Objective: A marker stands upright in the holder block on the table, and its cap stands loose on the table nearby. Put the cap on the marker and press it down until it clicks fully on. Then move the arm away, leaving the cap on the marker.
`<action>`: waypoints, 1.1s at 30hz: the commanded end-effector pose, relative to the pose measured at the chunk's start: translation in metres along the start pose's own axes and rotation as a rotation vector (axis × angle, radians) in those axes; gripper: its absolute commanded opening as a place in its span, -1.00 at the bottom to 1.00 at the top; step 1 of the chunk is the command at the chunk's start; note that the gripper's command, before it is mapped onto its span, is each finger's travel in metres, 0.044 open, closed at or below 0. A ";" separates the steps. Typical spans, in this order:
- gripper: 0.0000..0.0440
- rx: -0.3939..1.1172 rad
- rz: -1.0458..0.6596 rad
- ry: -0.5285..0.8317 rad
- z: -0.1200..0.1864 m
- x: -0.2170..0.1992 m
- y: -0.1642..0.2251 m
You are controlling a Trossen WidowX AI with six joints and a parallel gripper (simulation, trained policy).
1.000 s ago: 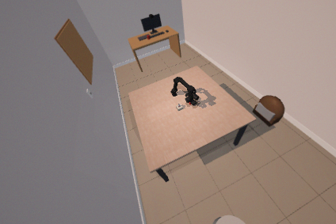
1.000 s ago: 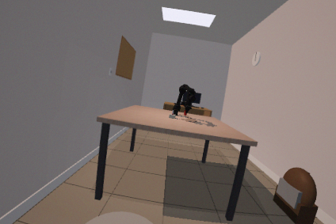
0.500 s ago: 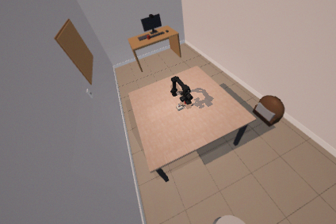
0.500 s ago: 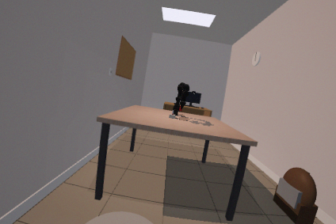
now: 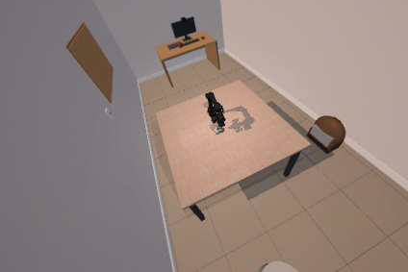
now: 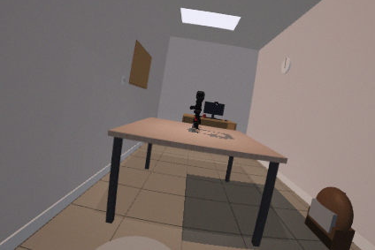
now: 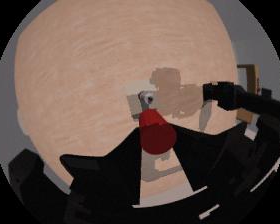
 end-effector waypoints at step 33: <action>-1.00 0.028 -0.042 0.059 -0.050 -0.002 -0.026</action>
Point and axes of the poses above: the point midway between the two fingers, 35 mm back from their tips, its own z axis back along the fingers, its own x axis across the jaws, y = z × x, the point moved 9 cm from there along z, back along the fingers, and after that the axes turned 8 degrees about -z, right-handed, at the moved point
